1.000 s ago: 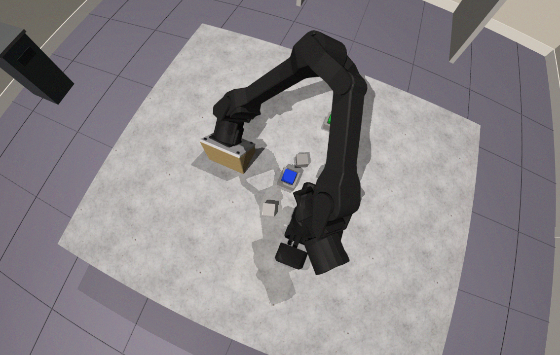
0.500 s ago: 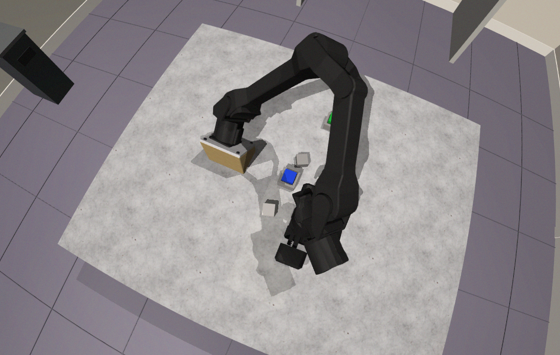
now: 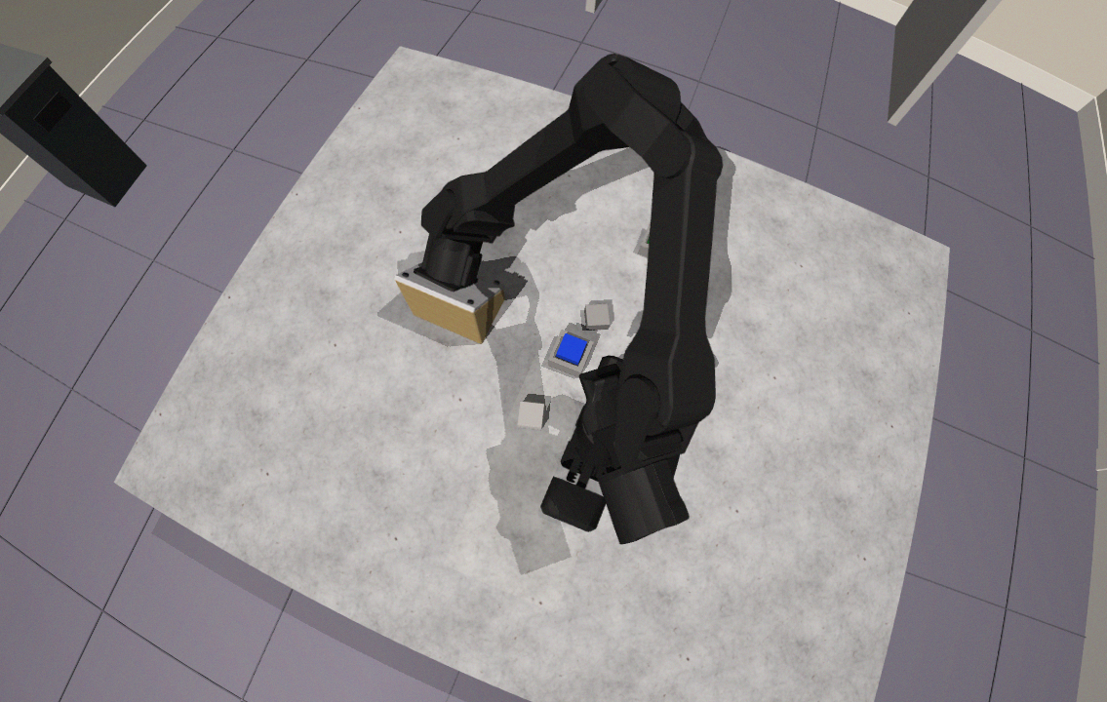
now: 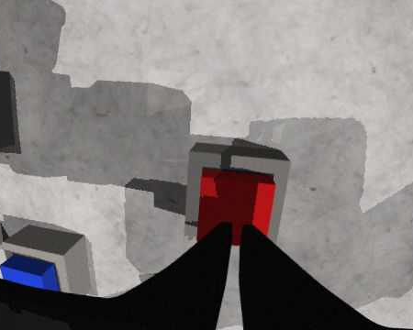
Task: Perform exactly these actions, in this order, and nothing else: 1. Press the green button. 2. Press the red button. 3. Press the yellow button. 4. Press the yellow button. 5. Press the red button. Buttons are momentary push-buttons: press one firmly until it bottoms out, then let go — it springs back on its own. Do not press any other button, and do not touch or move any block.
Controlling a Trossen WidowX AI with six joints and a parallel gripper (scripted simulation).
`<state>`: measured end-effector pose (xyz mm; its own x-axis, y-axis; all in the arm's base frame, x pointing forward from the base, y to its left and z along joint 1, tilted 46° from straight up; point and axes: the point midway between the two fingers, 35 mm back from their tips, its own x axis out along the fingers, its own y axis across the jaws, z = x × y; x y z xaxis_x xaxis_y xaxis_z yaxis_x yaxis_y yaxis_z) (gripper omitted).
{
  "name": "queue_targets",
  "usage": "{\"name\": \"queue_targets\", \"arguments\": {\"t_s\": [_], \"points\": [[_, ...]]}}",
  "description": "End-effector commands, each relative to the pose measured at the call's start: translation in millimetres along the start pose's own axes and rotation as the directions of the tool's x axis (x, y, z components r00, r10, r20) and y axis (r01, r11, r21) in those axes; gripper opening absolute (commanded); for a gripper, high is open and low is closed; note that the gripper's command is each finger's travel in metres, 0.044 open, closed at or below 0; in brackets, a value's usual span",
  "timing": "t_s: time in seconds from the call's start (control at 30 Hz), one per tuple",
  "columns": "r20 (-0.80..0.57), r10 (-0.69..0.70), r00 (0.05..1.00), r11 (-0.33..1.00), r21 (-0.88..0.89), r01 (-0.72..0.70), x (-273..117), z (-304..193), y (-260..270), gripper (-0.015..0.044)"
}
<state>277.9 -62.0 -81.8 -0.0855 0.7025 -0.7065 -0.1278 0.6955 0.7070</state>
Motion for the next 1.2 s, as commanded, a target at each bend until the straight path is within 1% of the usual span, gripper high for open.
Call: {"name": "queue_targets", "arguments": {"t_s": [0.0, 0.07, 0.17, 0.2, 0.37, 0.43, 0.5, 0.67, 0.73, 1.0, 1.17], "points": [[-0.005, -0.002, 1.0, 1.0, -0.008, 0.002, -9, 0, 1, 0.002], [-0.005, -0.003, 1.0, 1.0, -0.008, 0.003, -19, 1, 0, 0.002], [-0.005, -0.004, 1.0, 1.0, -0.008, 0.004, -61, 1, 0, 0.002], [-0.005, -0.004, 1.0, 1.0, -0.008, 0.004, -69, 1, 0, 0.002], [-0.005, -0.005, 1.0, 1.0, -0.007, 0.005, -71, 2, 3, 0.002], [-0.005, -0.01, 1.0, 1.0, -0.005, 0.01, -74, 12, 27, 0.002], [-0.004, -0.013, 1.0, 1.0, -0.004, 0.013, -75, 25, 65, 0.002], [-0.004, -0.002, 1.0, 1.0, -0.006, 0.002, -72, 37, 152, 0.002], [-0.006, 0.004, 1.0, 1.0, -0.007, -0.004, -70, 36, 171, 0.002], [-0.006, 0.004, 1.0, 1.0, -0.007, -0.004, -68, 36, 173, 0.002], [-0.005, 0.006, 1.0, 1.0, -0.008, -0.006, -11, 36, 174, 0.002]]}}
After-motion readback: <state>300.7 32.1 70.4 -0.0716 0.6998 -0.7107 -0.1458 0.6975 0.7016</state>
